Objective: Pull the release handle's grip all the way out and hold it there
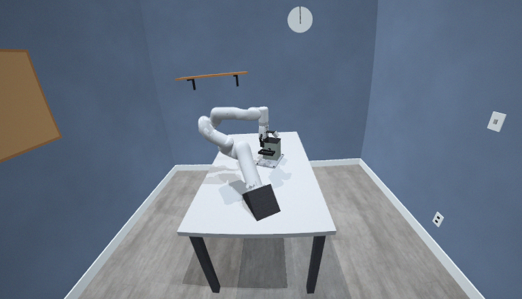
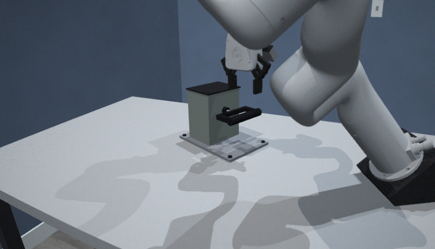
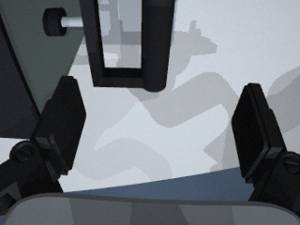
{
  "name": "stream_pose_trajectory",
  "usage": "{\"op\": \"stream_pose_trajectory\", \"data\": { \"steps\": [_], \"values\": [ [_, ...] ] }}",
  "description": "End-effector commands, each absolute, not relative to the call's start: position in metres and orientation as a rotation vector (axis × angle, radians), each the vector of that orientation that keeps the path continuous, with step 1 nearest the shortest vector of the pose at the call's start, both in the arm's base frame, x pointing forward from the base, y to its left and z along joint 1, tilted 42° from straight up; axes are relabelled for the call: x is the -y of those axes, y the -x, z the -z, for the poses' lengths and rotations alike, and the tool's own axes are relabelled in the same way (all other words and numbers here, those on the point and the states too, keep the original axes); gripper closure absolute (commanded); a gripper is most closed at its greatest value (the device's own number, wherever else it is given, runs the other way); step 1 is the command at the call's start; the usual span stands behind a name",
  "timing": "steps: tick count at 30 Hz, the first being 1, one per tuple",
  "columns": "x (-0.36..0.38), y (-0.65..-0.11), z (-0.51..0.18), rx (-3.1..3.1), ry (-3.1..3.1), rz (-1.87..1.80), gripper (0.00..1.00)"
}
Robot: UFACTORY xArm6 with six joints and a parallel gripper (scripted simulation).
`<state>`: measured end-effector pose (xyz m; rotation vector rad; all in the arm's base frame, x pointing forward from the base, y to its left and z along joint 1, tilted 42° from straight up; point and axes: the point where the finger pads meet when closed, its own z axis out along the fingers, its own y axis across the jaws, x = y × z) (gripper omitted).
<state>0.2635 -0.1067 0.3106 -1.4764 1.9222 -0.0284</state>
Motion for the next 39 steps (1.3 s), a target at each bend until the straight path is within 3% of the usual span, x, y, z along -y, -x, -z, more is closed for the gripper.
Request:
{"op": "stream_pose_trajectory", "data": {
  "steps": [1, 3, 4, 39],
  "values": [
    [0.1115, -0.2629, -0.3100, -1.937, 1.428, 0.053, 0.00],
    [0.1116, -0.2628, -0.3100, -1.937, 1.427, 0.053, 0.00],
    [0.1116, -0.2628, -0.3100, -1.937, 1.427, 0.053, 1.00],
    [0.1116, -0.2628, -0.3100, -1.937, 1.427, 0.053, 1.00]
  ]
}}
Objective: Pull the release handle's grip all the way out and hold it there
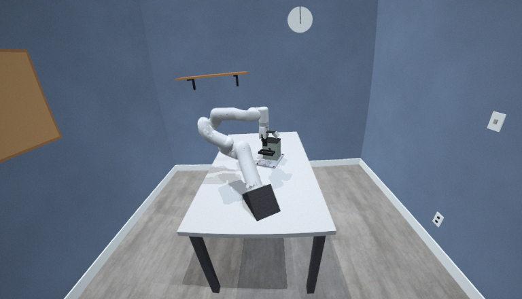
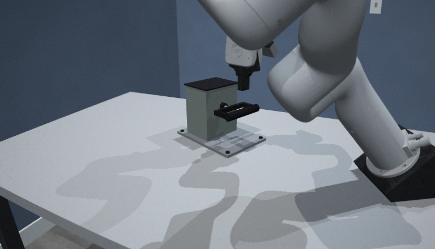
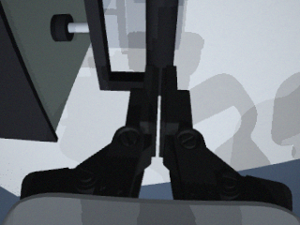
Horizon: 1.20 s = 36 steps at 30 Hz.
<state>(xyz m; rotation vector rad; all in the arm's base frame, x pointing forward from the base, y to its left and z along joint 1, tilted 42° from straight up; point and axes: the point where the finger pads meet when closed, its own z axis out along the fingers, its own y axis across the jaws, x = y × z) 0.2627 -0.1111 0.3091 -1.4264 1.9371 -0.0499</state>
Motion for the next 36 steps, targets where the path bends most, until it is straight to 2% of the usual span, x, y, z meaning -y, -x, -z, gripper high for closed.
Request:
{"op": "stream_pose_trajectory", "data": {
  "steps": [1, 9, 10, 36],
  "values": [
    [0.1116, -0.2628, -0.3100, -1.937, 1.427, 0.053, 1.00],
    [0.1116, -0.2628, -0.3100, -1.937, 1.427, 0.053, 1.00],
    [0.1116, -0.2628, -0.3100, -1.937, 1.427, 0.053, 0.48],
    [0.1116, -0.2628, -0.3100, -1.937, 1.427, 0.053, 0.48]
  ]
}}
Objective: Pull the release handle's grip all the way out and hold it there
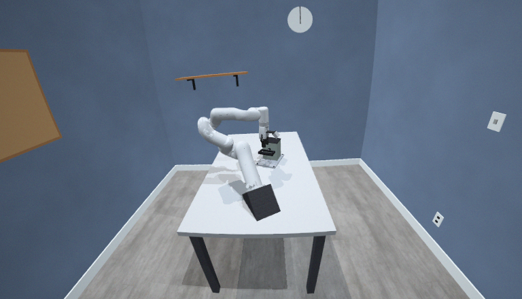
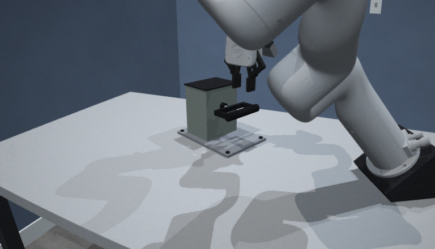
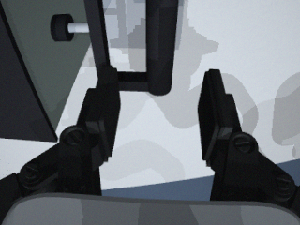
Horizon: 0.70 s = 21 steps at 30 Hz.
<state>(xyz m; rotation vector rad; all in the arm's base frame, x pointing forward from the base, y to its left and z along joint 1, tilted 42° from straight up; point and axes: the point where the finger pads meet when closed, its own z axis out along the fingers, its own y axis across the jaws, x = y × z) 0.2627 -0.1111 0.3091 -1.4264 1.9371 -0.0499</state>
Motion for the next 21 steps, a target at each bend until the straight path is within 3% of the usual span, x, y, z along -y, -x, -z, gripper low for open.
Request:
{"op": "stream_pose_trajectory", "data": {
  "steps": [1, 21],
  "values": [
    [0.1116, -0.2628, -0.3100, -1.937, 1.427, 0.053, 0.48],
    [0.1105, -0.2644, -0.3079, -1.937, 1.427, 0.053, 0.48]
  ]
}}
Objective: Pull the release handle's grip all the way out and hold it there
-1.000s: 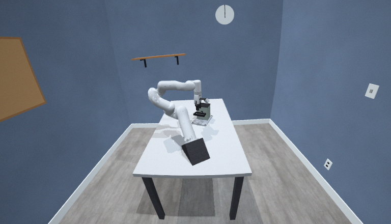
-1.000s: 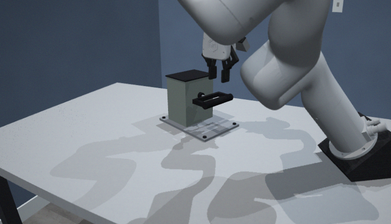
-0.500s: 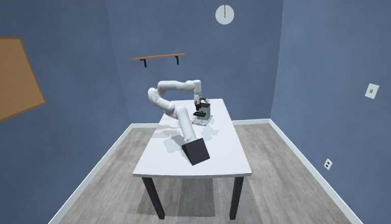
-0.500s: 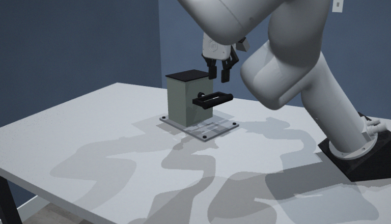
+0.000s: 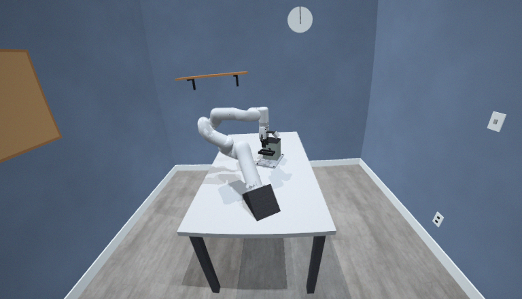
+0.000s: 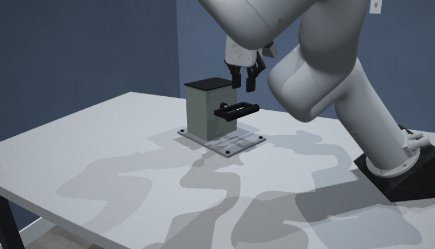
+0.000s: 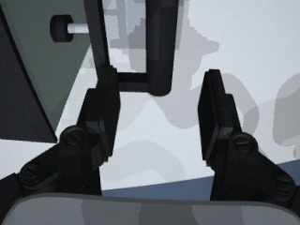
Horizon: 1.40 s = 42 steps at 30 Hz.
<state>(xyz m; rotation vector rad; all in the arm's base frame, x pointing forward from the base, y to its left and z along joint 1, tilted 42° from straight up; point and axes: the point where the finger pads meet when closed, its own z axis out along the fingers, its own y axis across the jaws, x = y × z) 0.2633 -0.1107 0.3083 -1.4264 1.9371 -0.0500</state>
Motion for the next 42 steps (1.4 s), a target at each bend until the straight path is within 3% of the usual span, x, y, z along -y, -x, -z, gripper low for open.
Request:
{"op": "stream_pose_trajectory", "data": {
  "steps": [1, 42],
  "values": [
    [0.110, -0.265, -0.307, -1.937, 1.427, 0.053, 0.48],
    [0.094, -0.289, -0.276, -1.937, 1.427, 0.053, 0.48]
  ]
}}
